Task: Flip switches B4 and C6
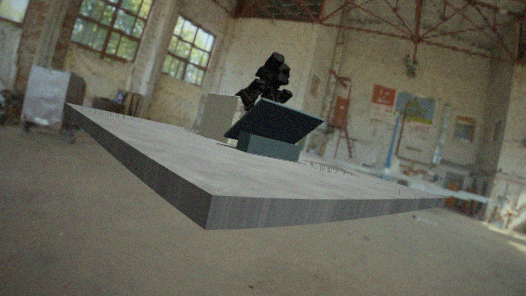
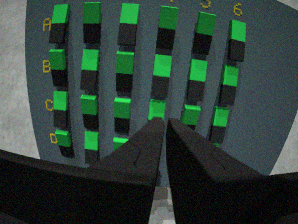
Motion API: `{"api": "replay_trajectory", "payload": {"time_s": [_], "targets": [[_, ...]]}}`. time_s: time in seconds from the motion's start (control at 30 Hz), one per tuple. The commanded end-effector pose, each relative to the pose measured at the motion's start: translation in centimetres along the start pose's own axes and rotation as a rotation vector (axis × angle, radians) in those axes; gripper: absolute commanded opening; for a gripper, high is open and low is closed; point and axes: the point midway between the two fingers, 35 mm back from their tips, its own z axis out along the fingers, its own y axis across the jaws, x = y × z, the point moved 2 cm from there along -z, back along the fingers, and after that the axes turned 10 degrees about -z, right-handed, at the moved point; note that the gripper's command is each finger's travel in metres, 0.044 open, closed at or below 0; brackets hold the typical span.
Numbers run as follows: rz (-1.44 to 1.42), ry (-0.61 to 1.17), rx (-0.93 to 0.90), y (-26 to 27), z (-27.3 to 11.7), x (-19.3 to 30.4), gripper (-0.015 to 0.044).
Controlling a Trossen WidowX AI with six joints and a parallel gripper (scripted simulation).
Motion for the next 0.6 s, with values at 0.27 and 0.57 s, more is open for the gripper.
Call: {"api": "replay_trajectory", "payload": {"time_s": [0.27, 0.57], "targets": [[0.01, -0.028, 0.005, 0.0, 4.1, 0.3, 0.0], [0.01, -0.029, 0.004, 0.1, 5.1, 0.3, 0.0]]}}
